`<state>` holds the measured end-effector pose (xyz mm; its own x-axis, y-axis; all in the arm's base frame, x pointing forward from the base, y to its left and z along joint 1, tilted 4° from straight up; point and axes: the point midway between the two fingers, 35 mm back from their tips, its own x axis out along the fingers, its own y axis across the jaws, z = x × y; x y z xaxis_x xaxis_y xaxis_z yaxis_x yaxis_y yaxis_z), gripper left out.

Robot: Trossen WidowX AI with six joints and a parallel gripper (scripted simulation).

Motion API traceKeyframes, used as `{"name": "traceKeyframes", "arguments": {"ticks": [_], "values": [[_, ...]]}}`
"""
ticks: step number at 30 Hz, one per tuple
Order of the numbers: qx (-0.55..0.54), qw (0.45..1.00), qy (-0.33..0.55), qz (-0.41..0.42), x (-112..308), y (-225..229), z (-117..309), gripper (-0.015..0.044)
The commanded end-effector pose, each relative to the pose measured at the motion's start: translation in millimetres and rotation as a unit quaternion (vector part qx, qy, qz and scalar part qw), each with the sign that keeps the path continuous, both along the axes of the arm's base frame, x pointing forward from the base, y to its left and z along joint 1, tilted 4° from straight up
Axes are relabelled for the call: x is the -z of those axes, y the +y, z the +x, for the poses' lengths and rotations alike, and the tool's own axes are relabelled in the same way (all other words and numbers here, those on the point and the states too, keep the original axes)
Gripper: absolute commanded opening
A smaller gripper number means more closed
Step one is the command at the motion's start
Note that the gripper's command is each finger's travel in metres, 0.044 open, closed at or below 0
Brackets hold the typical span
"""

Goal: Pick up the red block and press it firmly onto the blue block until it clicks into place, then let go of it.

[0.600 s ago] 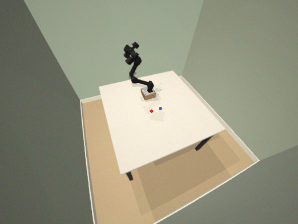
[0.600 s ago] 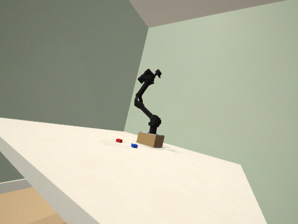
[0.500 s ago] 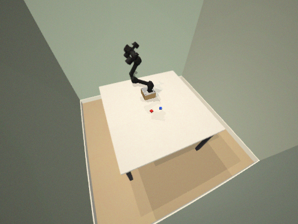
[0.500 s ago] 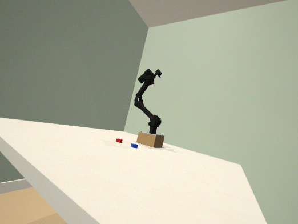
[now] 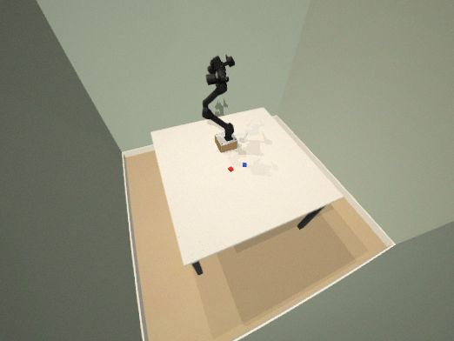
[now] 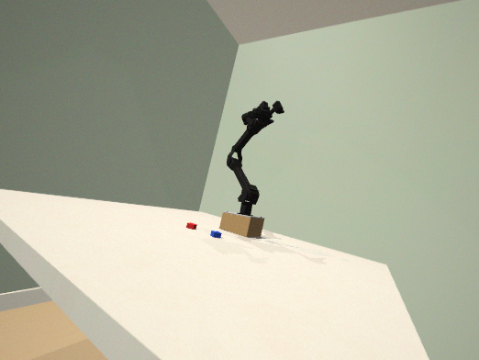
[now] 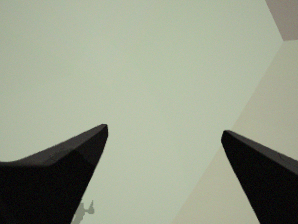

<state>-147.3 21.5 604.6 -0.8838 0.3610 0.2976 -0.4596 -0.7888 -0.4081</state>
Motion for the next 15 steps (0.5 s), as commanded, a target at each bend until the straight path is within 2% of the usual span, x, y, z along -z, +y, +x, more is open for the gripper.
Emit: {"name": "traceKeyframes", "arguments": {"ticks": [1,8,15], "values": [[0.049,0.998,0.044,-0.017,-7.7,43.9,23.1,0.0440],[0.170,0.977,0.124,-0.041,-10.3,120.3,86.3,0.0440],[0.305,0.931,0.191,-0.067,5.6,178.4,170.0,0.0440]]}}
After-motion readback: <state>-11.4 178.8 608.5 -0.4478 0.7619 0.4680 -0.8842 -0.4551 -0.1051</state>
